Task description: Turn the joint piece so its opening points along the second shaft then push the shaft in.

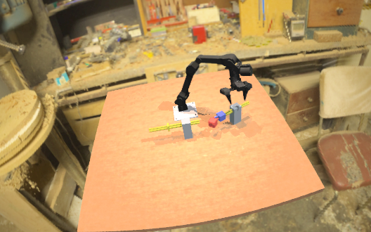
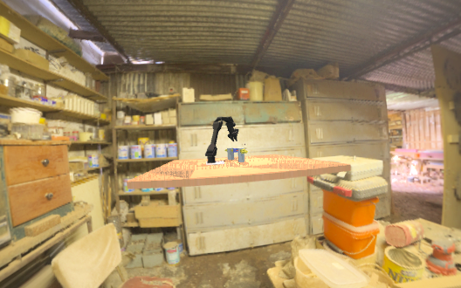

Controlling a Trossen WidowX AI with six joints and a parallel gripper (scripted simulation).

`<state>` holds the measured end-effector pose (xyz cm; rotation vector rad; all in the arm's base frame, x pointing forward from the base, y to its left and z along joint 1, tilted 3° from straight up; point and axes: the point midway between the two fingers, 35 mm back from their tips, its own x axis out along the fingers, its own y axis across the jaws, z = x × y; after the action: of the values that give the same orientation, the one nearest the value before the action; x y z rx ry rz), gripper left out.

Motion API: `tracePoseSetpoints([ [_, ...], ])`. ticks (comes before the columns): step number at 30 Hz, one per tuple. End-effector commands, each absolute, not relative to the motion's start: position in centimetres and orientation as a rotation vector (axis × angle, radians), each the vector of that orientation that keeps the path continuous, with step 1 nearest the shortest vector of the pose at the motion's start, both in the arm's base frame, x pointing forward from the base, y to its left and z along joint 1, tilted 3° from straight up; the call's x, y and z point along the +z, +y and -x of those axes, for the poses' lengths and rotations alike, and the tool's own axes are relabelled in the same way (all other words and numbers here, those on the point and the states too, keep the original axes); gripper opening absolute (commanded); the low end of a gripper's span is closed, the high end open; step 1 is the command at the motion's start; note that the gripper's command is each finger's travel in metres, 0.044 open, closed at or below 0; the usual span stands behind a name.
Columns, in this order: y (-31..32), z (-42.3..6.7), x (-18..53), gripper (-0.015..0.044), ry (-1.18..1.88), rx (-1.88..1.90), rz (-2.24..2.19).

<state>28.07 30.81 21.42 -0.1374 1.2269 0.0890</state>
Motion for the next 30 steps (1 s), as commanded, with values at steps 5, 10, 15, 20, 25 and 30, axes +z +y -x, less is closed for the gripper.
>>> tracePoseSetpoints([
  [5, 18.6, -34.2, 21.6, 0.044, 1.38, -0.005, 0.056],
  [10, 11.0, -35.7, 21.6, 0.044, 1.464, -0.029, -0.024],
  [15, 10.0, -35.7, 21.6, 0.044, 1.474, -0.03, -0.038],
  [20, 10.0, -35.8, 21.5, 0.044, 1.475, -0.063, -0.069],
  [25, 10.1, -35.9, 21.2, 0.044, 1.474, -0.176, -0.178],
  [30, 10.1, -35.9, 20.9, 0.044, 1.466, -0.289, -0.286],
])
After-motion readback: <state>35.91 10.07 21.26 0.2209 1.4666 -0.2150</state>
